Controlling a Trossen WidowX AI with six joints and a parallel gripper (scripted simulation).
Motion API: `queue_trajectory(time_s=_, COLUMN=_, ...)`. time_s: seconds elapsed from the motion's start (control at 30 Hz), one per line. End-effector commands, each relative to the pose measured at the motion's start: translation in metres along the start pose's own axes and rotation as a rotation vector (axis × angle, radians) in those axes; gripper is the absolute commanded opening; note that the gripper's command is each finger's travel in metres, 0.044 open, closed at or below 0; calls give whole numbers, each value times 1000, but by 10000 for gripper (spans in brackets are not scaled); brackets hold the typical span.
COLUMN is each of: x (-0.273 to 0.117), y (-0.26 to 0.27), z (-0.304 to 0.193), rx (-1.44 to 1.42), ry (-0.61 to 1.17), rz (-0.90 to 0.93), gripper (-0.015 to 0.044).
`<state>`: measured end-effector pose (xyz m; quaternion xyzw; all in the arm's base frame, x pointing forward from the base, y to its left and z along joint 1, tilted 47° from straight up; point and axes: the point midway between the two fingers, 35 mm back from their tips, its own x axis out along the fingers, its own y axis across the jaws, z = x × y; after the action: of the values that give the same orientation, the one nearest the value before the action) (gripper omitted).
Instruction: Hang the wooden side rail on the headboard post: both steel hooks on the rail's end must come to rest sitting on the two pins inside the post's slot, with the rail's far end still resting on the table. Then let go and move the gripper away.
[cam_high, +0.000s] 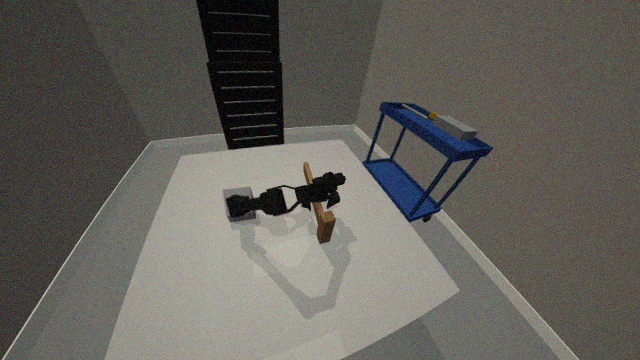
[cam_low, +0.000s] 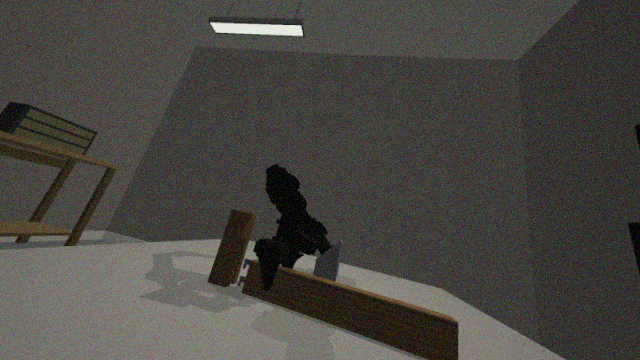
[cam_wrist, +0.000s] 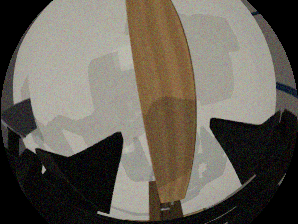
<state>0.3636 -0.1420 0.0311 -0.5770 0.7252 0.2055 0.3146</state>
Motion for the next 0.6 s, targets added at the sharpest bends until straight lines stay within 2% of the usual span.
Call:
queue_trajectory(time_s=0.0, x=9, y=3, z=0, rx=-11, ry=7, rz=7, gripper=440)
queue_trajectory(time_s=0.2, x=12, y=3, z=0, rx=-11, ry=8, rz=7, gripper=440)
queue_trajectory(time_s=0.57, x=12, y=3, z=0, rx=-11, ry=8, rz=7, gripper=151)
